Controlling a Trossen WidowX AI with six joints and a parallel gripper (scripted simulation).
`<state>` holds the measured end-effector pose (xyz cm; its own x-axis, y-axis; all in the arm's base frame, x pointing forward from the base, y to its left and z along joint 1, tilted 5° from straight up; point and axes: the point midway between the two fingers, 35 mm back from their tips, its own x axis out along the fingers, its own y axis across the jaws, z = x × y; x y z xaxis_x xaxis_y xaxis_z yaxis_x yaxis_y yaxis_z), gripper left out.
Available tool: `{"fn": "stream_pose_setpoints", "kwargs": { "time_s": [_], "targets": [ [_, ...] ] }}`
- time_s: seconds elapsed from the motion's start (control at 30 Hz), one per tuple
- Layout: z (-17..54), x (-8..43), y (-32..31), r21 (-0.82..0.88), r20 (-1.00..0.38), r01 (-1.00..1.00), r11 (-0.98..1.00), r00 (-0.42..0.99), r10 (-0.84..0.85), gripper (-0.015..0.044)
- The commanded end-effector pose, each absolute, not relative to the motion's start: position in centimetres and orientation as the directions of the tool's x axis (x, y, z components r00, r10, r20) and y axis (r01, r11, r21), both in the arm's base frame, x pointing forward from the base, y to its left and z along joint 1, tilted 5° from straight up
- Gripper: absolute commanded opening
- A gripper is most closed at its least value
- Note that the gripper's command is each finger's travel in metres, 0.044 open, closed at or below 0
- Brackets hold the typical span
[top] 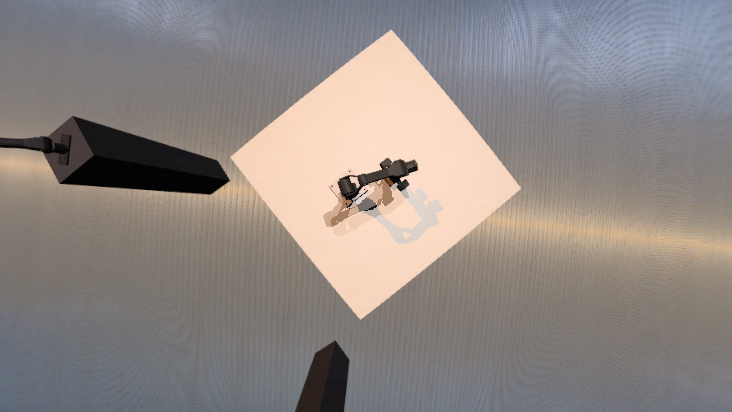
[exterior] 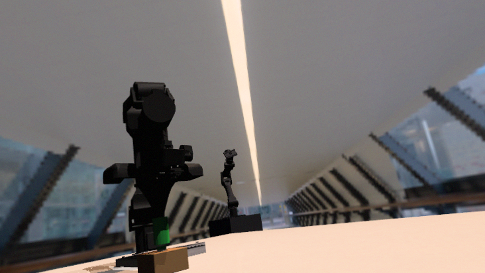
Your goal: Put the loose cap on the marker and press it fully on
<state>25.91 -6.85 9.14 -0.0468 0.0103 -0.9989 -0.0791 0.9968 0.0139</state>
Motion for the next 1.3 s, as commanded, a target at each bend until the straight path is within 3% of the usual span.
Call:
{"fn": "stream_pose_setpoints", "kwargs": {
  "time_s": [0.0,0.27,0.53,0.7,1.27],
  "targets": [
    [8.4,25.7,-6.9,0.016,-0.998,-0.084,0.996,-0.061,0.011,0.0],
    [9.1,25.9,-6.9,0.014,-0.999,-0.079,0.997,-0.048,0.011,0.0],
    [17.2,26.5,-7.0,0.015,-0.999,-0.079,0.997,-0.051,0.011,0.0],
    [17.9,26.4,-6.9,0.015,-0.999,-0.079,0.997,-0.051,0.011,0.0],
    [17.9,26.4,-6.9,0.015,-0.999,-0.079,0.997,-0.051,0.011,0.044]
  ]
}}
